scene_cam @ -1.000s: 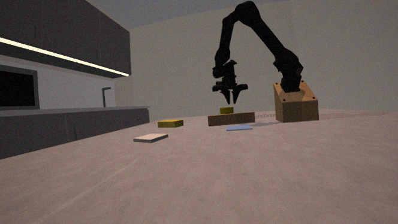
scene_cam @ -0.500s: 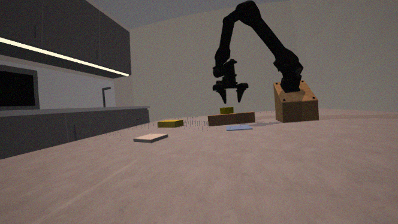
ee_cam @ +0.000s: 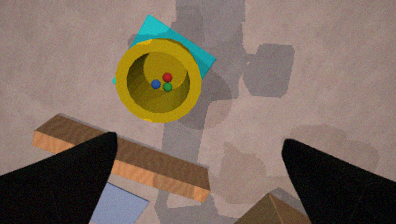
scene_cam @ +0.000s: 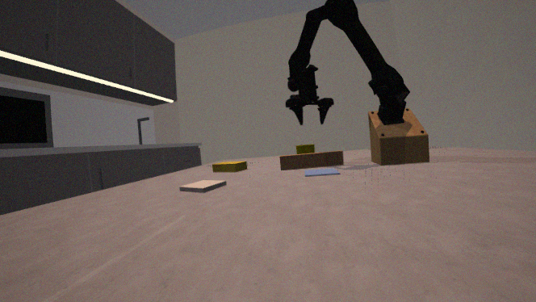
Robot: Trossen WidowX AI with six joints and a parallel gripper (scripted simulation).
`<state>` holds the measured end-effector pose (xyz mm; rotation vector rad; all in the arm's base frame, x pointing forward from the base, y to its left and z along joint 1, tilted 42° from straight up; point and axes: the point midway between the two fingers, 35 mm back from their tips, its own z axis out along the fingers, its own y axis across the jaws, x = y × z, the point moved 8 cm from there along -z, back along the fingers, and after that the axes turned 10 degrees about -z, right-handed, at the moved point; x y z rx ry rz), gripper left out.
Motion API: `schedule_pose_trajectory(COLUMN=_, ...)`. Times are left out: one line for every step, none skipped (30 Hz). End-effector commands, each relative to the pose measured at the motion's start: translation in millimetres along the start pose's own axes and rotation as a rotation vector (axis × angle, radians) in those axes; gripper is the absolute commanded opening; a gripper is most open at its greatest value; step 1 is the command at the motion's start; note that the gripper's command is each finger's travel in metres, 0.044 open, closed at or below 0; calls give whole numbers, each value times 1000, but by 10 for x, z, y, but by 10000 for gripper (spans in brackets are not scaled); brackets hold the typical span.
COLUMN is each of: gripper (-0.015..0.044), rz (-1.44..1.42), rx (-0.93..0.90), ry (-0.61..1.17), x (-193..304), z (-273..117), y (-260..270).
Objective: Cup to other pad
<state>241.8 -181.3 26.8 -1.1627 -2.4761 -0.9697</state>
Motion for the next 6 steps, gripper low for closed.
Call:
schedule_pose_trajectory(gripper=440, rz=0, rx=0, ry=0, x=0, z=0, y=0)
schedule_pose_trajectory(gripper=440, rz=0, rx=0, ry=0, x=0, z=0, y=0)
schedule_pose_trajectory(gripper=440, rz=0, rx=0, ry=0, x=0, z=0, y=0)
schedule_pose_trajectory(gripper=440, rz=0, rx=0, ry=0, x=0, z=0, y=0)
schedule_pose_trajectory(gripper=440, rz=0, rx=0, ry=0, x=0, z=0, y=0)
schedule_pose_trajectory(gripper=440, rz=0, rx=0, ry=0, x=0, z=0, y=0)
